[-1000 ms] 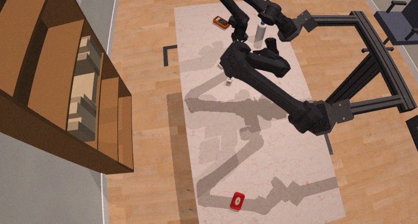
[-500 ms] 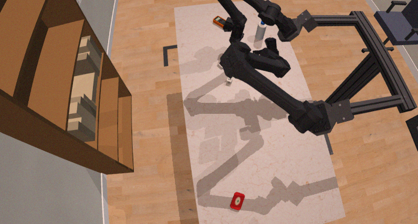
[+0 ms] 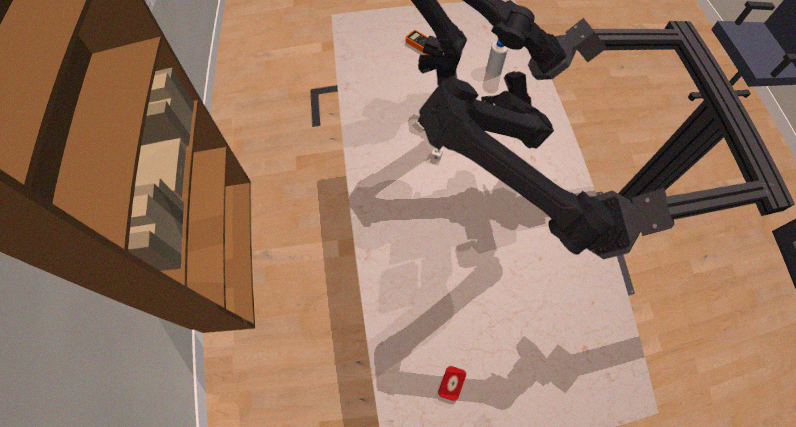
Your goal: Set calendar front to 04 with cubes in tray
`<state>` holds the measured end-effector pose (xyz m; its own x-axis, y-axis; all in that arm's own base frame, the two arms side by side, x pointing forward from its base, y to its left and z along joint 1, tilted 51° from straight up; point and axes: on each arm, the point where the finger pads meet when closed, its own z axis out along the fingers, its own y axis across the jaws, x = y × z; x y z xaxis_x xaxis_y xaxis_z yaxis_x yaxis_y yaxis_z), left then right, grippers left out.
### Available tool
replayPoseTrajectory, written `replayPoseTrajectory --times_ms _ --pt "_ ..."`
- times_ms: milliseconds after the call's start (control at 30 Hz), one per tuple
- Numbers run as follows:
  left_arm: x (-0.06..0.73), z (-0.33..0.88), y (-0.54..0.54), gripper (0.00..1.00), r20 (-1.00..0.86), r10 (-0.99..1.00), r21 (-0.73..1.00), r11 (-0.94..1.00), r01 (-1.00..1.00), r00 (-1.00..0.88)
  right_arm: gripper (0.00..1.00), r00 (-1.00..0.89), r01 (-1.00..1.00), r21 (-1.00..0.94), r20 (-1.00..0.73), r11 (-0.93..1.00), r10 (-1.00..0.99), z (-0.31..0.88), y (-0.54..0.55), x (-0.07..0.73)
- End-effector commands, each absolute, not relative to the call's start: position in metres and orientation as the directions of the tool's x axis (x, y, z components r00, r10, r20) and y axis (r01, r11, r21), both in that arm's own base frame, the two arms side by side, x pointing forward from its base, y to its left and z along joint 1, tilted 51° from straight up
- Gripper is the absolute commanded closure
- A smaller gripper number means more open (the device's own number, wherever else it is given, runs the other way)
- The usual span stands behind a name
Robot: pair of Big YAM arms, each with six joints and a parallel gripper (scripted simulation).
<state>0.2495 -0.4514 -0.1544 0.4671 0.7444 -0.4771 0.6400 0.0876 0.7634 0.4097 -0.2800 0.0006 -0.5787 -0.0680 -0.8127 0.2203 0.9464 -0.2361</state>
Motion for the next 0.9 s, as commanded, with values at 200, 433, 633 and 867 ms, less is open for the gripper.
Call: replayPoseTrajectory --times_ms 200,433,633,867 --pt "0.25 -0.148 -0.457 0.0 -0.489 0.734 0.765 0.101 0.637 0.47 0.45 -0.707 0.075 -0.303 -0.688 0.95 -0.163 -0.057 -0.246 0.383" --pt "0.25 -0.148 -0.457 0.0 -0.489 0.734 0.765 0.101 0.637 0.47 0.45 -0.694 0.098 -0.309 -0.702 0.946 -0.158 -0.053 -0.255 0.388" --pt "0.25 -0.148 -0.457 0.0 -0.489 0.734 0.765 0.101 0.637 0.47 0.45 -0.684 0.094 -0.318 -0.709 0.944 -0.171 -0.054 -0.258 0.401" --pt "0.25 -0.148 -0.457 0.0 -0.489 0.734 0.765 0.101 0.637 0.47 0.45 -0.684 0.094 -0.317 -0.709 0.944 -0.171 -0.06 -0.26 0.407"
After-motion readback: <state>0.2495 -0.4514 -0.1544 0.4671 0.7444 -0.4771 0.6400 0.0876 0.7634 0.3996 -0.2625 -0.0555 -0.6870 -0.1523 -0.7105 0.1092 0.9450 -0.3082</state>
